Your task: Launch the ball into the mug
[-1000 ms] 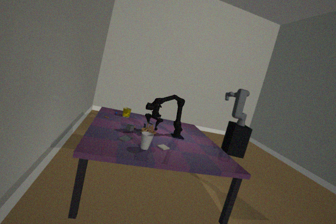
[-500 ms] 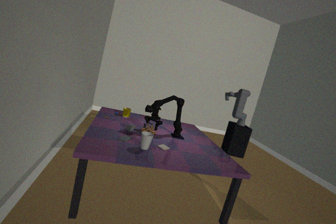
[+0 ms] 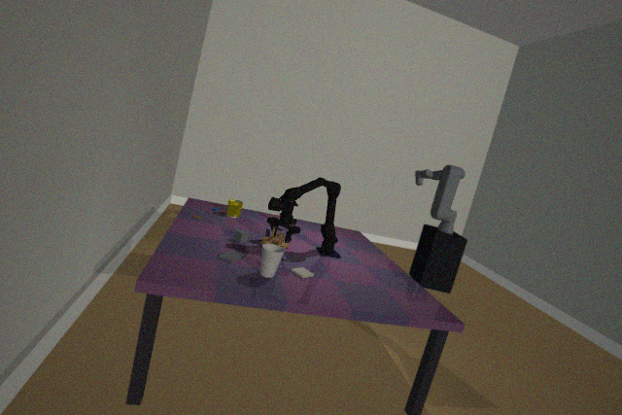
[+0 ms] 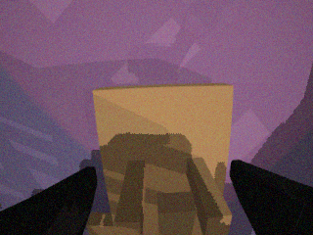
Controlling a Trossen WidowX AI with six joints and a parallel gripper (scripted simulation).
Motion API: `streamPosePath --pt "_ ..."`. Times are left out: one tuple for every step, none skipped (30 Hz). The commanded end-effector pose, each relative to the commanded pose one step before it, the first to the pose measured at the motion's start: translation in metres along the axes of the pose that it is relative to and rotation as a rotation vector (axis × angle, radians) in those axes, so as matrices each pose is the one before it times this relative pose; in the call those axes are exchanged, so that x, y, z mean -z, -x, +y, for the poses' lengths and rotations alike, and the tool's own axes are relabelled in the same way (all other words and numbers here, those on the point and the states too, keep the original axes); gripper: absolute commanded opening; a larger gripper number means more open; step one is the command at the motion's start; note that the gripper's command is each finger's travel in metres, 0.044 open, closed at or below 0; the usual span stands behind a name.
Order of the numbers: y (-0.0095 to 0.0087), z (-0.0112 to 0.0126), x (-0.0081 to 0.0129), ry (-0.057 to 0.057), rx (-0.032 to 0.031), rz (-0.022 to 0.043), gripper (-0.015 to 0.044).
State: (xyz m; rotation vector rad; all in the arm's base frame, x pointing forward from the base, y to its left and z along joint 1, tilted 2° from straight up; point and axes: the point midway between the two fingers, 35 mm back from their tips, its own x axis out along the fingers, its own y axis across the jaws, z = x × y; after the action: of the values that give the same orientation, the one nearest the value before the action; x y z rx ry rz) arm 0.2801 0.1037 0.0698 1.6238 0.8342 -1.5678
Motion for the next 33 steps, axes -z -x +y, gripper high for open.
streamPosePath --pt "0.00027 0.00008 0.00008 0.0 -0.00025 0.00014 0.0282" --pt "0.0 0.0 0.0 0.0 0.0 0.0 0.0256" --pt "0.0 0.0 0.0 0.0 0.0 0.0 0.023" --pt "0.0 0.0 0.0 0.0 0.0 0.0 0.0204" --pt "0.0 0.0 0.0 0.0 0.0 0.0 0.0177" --pt "0.0 0.0 0.0 0.0 0.0 0.0 0.0151" --pt "0.0 0.0 0.0 0.0 0.0 0.0 0.0145" --pt "0.0 0.0 0.0 0.0 0.0 0.0 0.0138" --pt "0.0 0.0 0.0 0.0 0.0 0.0 0.0131" --pt "0.0 0.0 0.0 0.0 0.0 0.0 0.0125" --pt "0.0 0.0 0.0 0.0 0.0 0.0 0.0118" --pt "0.0 0.0 0.0 0.0 0.0 0.0 0.0111" --pt "0.002 0.00009 0.00015 0.0 0.00014 -0.00001 0.0085" --pt "0.00601 0.00022 0.00038 0.0001 0.00041 -0.00004 0.0059" --pt "0.0101 0.00018 0.00037 0.0002 0.00071 -0.00009 0.0032" --pt "0.01324 -0.00013 -0.00001 0.0003 0.00096 -0.00018 0.0006" --pt "0.01025 -0.00038 -0.00039 0.0002 0.00077 -0.00018 0.0" --pt "0.00617 -0.00034 -0.0004 0.0001 0.00047 -0.00013 0.0" --pt "0.00206 -0.00013 -0.00016 0.0 0.00016 -0.00004 0.0" --pt "0.0 0.0 0.0 0.0 0.0 0.0 0.0" --pt "0.0 0.0 0.0 0.0 0.0 0.0 0.0" --pt "0.00002 0.00168 -0.00075 0.0058 -0.00005 -0.00007 0.0" --pt "0.00005 0.005 -0.00235 0.0173 -0.00017 -0.00021 0.0" --pt "0.00007 0.00821 -0.0043 0.0288 -0.0003 -0.00037 0.0" --pt "0.00007 0.00919 -0.00558 0.0332 -0.00037 -0.00046 0.0" --pt "0.00006 0.00927 -0.00657 0.0348 -0.00041 -0.00053 0.0" --pt "0.00004 0.00883 -0.00729 0.0348 -0.00042 -0.00058 0.0" --pt "0.00008 0.00847 -0.00789 0.0347 -0.00045 -0.00063 0.0" --pt "0.00007 0.00793 -0.00856 0.0347 -0.00045 -0.0007 0.0" --pt "0.00005 0.00734 -0.00919 0.0347 -0.00045 -0.00077 0.0" --pt "0.00006 0.00685 -0.00969 0.0347 -0.00046 -0.00083 0.0" --pt "0.00004 0.00617 -0.01026 0.0347 -0.00044 -0.00091 0.0" --pt "0.00002 0.00545 -0.01077 0.0347 -0.00041 -0.00099 0.0"
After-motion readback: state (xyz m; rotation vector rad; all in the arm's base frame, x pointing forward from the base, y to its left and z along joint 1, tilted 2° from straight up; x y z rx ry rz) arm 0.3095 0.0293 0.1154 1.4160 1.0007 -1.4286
